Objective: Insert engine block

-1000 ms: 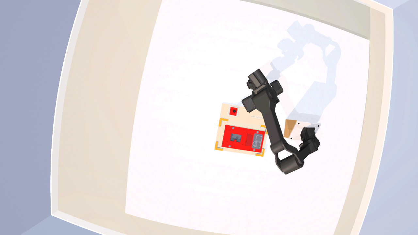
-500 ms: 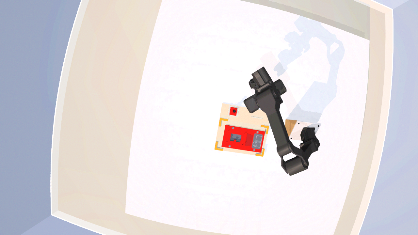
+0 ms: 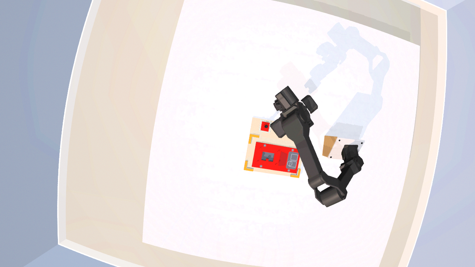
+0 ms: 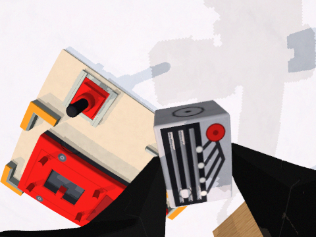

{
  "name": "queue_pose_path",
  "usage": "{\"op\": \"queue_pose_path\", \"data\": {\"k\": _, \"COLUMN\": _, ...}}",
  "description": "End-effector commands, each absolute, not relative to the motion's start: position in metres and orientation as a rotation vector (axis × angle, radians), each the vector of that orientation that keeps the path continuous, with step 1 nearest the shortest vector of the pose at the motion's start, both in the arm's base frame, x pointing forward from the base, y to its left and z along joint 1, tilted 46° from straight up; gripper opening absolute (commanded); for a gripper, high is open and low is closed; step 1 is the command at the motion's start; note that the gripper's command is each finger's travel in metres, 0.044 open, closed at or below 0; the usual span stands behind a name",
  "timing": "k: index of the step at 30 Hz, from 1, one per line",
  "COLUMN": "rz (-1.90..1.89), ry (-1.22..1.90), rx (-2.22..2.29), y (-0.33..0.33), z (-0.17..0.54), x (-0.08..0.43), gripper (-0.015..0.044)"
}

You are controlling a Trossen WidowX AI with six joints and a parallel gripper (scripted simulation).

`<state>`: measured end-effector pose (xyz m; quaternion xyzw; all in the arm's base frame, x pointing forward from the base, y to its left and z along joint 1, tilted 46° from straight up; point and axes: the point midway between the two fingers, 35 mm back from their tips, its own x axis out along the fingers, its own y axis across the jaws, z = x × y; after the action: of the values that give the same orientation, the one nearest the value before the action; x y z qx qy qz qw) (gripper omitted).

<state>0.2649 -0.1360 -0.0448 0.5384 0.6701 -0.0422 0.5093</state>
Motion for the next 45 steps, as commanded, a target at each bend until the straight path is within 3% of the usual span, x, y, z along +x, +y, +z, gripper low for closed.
{"op": "queue_pose_path", "data": {"k": 1, "rz": -0.073, "ry": 1.601, "rx": 1.268, "y": -0.13, "z": -0.04, "x": 0.272, "gripper": 0.0}}
{"op": "queue_pose_path", "data": {"k": 45, "rz": 0.294, "ry": 1.495, "rx": 0.901, "y": -0.026, "z": 0.009, "x": 0.331, "gripper": 0.0}}
